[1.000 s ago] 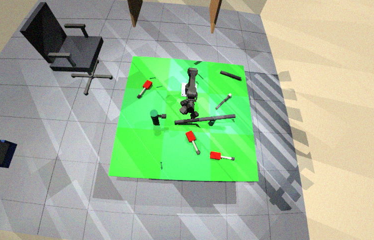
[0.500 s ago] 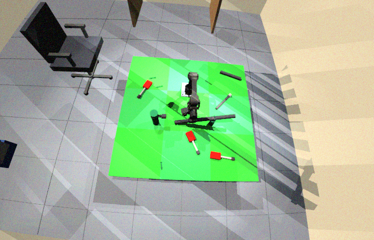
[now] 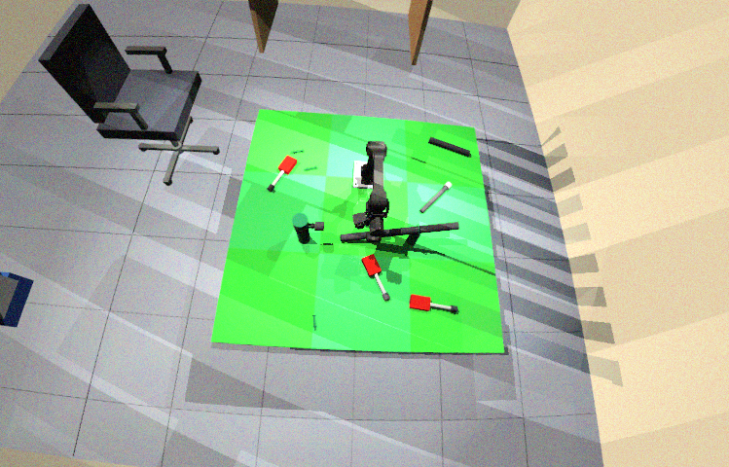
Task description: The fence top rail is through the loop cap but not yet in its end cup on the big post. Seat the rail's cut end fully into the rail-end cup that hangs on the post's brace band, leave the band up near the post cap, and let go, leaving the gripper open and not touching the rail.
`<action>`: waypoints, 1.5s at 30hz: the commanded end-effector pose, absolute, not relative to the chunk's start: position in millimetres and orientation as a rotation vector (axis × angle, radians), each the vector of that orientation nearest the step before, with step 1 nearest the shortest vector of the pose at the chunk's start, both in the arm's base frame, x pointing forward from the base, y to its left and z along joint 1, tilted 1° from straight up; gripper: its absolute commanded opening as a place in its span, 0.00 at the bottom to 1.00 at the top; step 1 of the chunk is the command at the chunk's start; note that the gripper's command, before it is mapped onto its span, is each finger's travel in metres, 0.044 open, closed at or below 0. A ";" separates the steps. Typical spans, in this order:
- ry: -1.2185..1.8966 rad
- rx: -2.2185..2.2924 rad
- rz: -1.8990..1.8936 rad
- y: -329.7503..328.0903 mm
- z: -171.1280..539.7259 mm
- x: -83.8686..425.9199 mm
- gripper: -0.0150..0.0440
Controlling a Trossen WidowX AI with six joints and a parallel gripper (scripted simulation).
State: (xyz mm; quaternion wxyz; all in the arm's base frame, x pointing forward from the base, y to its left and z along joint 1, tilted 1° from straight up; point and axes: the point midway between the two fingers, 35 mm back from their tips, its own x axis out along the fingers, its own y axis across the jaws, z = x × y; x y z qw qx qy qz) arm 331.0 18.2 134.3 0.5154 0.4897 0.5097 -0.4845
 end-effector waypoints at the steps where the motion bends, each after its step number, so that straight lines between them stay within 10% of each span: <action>1: 1.223 1.180 -1.169 18.4 126.4 330.5 1.00; 45: 1.223 1.180 -1.169 18.4 58.3 331.2 1.00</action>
